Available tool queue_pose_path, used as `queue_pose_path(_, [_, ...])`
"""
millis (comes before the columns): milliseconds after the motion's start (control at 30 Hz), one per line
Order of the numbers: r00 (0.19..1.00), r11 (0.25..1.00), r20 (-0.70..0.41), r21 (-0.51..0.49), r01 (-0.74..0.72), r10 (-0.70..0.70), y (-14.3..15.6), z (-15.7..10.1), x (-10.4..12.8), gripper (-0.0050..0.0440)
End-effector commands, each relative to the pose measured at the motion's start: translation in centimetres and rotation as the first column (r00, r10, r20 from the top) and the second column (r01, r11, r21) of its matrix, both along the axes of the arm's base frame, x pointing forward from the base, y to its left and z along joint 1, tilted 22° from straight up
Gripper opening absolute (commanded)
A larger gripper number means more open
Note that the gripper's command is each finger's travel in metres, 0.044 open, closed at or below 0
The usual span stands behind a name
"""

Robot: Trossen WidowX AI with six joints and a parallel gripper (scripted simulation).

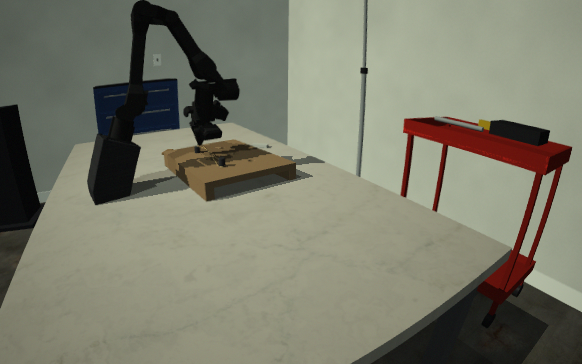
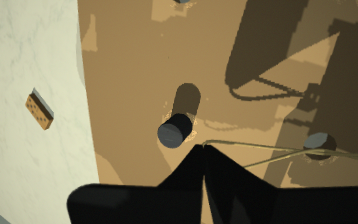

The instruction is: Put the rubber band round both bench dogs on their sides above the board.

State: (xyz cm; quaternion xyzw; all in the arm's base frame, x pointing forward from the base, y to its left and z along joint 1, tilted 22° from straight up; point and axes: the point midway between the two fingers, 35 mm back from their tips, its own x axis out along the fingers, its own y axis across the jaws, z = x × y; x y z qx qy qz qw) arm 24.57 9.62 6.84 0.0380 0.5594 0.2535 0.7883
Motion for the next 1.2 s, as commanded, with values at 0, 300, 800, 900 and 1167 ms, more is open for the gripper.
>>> queue_pose_path(0, [1.0, 1.0, 0.026, 0.009, -0.003, 0.003, 0.6, 0.8, 0.1, -0.005])
queue_pose_path(300, [1.0, 1.0, 0.025, 0.009, -0.003, 0.003, 1.4, 0.8, -0.1, -0.005])
queue_pose_path(800, [1.0, 1.0, 0.024, 0.009, -0.004, 0.003, 2.7, 0.8, -0.5, -0.005])
queue_pose_path(900, [1.0, 1.0, 0.024, 0.01, -0.004, 0.003, 3.0, 0.8, -0.6, -0.005])
queue_pose_path(1167, [1.0, 1.0, 0.024, 0.011, -0.003, 0.003, 3.5, 0.8, -0.8, -0.005])
